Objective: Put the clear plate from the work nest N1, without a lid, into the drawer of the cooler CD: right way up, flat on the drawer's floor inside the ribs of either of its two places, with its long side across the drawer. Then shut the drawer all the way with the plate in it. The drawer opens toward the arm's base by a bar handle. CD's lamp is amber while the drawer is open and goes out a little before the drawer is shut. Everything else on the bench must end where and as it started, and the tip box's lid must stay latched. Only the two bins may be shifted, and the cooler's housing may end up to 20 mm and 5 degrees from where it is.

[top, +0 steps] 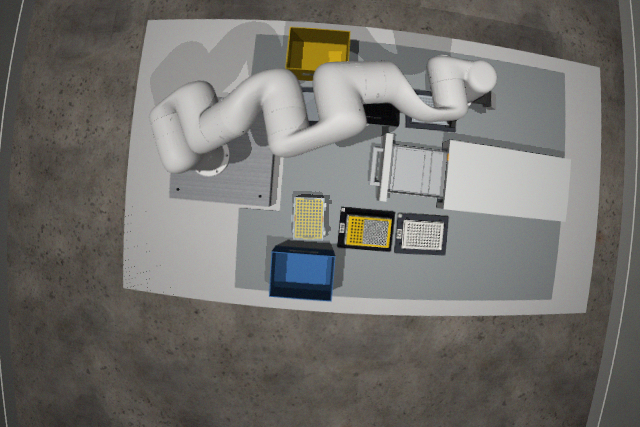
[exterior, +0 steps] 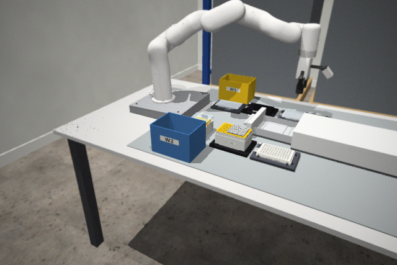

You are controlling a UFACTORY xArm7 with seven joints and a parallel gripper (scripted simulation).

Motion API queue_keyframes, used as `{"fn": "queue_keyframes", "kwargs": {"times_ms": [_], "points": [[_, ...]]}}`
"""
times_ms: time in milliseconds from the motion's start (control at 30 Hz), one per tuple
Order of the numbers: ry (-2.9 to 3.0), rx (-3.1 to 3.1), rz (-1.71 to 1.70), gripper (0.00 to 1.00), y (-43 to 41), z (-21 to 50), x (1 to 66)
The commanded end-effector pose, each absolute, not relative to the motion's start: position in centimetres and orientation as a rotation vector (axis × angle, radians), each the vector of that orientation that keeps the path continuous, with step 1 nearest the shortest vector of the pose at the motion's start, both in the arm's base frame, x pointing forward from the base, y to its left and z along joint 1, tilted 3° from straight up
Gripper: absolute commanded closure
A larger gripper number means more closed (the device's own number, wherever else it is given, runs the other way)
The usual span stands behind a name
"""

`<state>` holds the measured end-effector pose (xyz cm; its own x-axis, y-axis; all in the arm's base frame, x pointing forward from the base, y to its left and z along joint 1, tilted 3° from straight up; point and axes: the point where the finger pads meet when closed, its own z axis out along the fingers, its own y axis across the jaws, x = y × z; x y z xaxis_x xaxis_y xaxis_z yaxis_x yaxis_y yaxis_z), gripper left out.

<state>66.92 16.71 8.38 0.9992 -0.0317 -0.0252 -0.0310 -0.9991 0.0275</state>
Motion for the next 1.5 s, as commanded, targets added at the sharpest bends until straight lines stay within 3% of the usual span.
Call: {"fn": "queue_keyframes", "kwargs": {"times_ms": [0,1467], "points": [[-0.048,3.113,-0.048,0.00,16.9,8.7,67.2],[-0.048,3.113,-0.048,0.00,16.7,3.5,67.0]]}}
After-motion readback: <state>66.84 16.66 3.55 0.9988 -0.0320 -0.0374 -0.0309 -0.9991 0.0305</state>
